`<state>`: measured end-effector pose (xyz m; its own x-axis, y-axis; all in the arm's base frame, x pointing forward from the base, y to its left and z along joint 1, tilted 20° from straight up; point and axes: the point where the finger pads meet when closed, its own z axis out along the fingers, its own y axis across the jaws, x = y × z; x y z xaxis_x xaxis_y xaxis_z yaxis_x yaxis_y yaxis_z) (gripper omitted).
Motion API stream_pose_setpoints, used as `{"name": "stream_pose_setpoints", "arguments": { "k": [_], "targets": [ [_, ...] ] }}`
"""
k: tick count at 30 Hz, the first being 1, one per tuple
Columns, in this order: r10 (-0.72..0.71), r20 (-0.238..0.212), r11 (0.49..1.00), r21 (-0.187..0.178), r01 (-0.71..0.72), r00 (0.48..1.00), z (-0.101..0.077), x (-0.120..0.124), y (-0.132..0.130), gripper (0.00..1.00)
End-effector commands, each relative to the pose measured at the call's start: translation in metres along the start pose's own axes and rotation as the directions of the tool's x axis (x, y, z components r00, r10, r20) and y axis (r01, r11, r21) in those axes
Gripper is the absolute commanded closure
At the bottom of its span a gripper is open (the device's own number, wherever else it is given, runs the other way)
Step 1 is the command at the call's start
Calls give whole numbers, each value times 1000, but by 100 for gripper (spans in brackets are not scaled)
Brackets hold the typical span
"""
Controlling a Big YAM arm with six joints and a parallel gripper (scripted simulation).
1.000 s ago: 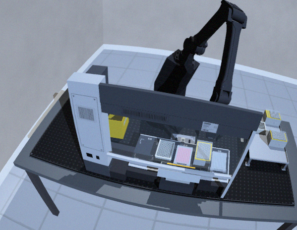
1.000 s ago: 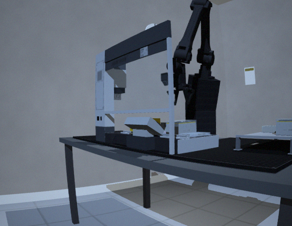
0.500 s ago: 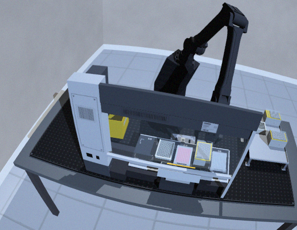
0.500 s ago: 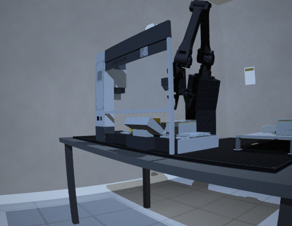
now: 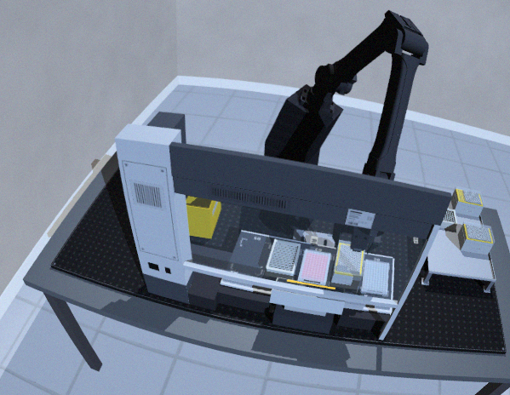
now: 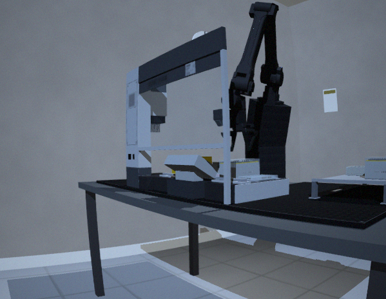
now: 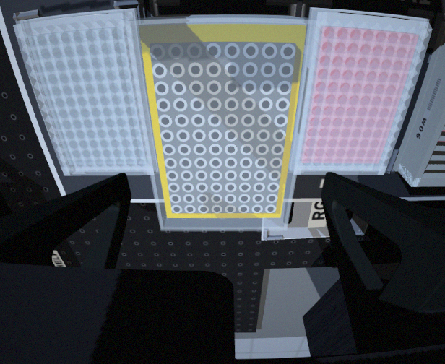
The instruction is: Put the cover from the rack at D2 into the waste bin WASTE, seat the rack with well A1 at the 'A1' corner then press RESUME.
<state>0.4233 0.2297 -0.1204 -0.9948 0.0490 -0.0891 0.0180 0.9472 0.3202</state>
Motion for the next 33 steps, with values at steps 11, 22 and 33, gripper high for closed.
{"name": "stream_pose_setpoints", "arguments": {
  "k": [11,22,33],
  "targets": [
    [3,23,1000,-9,-3,1000,23,-10,7,0],
    [-2,21,1000,-9,3,1000,39,-8,10,0],
    [-2,19,1000,-9,2,1000,54,-8,9,0]
  ]
}}
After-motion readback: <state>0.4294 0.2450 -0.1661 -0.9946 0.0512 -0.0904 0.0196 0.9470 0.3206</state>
